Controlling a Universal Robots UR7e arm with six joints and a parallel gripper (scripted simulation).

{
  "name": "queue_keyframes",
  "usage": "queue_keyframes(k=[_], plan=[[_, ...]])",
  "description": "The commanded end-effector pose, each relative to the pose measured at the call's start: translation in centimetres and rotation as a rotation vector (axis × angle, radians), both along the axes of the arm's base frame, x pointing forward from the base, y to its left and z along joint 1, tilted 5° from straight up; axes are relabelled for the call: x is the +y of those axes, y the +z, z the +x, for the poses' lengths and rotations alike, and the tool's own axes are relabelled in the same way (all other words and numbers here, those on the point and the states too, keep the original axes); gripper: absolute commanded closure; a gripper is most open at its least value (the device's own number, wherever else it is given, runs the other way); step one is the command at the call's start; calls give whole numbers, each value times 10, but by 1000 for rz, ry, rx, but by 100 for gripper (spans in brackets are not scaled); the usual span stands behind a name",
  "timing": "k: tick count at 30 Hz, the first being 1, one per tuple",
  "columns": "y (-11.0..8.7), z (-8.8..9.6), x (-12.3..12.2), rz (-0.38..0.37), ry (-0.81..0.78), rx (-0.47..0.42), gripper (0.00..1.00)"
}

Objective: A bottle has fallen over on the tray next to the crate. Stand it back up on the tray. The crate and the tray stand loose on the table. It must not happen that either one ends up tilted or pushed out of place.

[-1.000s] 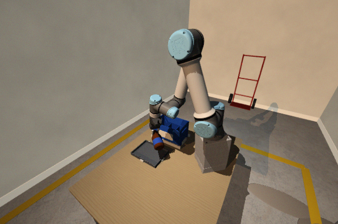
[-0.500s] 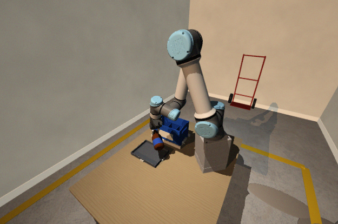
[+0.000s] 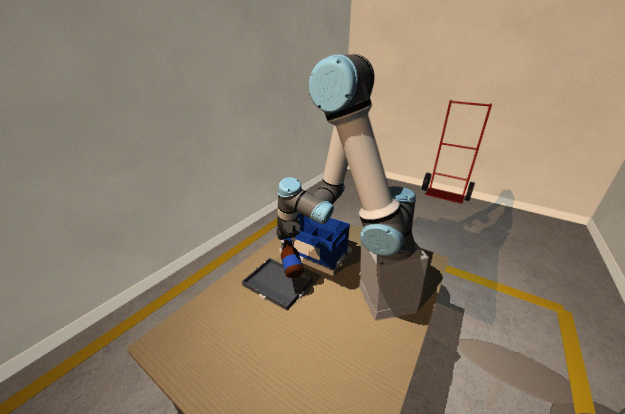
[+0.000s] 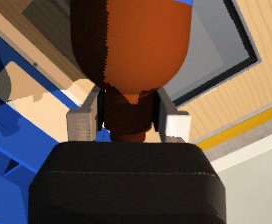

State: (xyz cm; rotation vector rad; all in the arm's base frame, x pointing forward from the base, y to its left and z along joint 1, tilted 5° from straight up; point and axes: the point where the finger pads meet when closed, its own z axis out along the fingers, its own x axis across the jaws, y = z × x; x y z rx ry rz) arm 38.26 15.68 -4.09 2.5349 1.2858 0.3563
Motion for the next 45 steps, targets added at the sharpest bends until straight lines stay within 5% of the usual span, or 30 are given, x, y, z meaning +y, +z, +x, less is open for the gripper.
queue_keyframes(k=[1, 45], plan=[[0, 0, 0, 0, 0, -1, 100], [-1, 1, 0, -39, -5, -50, 100]])
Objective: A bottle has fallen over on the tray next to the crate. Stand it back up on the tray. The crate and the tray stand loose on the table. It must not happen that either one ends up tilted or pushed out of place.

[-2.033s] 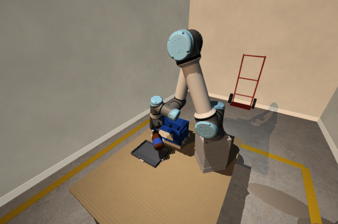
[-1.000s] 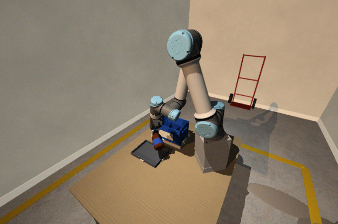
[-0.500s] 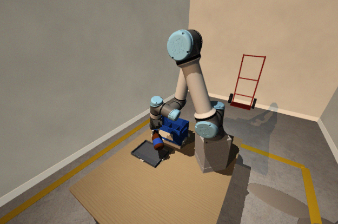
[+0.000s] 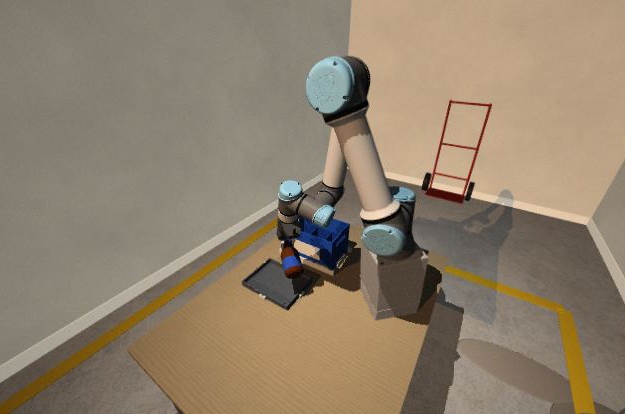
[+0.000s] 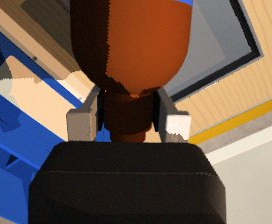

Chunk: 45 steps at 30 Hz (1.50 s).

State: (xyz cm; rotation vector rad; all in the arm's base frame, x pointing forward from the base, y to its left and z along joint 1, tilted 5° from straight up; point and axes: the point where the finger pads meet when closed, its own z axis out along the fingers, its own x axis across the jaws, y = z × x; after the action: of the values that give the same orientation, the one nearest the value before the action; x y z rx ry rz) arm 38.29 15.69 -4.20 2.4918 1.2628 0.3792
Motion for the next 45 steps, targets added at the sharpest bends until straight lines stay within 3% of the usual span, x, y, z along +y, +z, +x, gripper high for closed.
queue_keyframes(k=[1, 15, 45], plan=[[0, 0, 0, -12, -2, -17, 100], [1, 0, 0, -60, -11, -90, 100], [1, -1, 1, -69, -13, -105, 100]])
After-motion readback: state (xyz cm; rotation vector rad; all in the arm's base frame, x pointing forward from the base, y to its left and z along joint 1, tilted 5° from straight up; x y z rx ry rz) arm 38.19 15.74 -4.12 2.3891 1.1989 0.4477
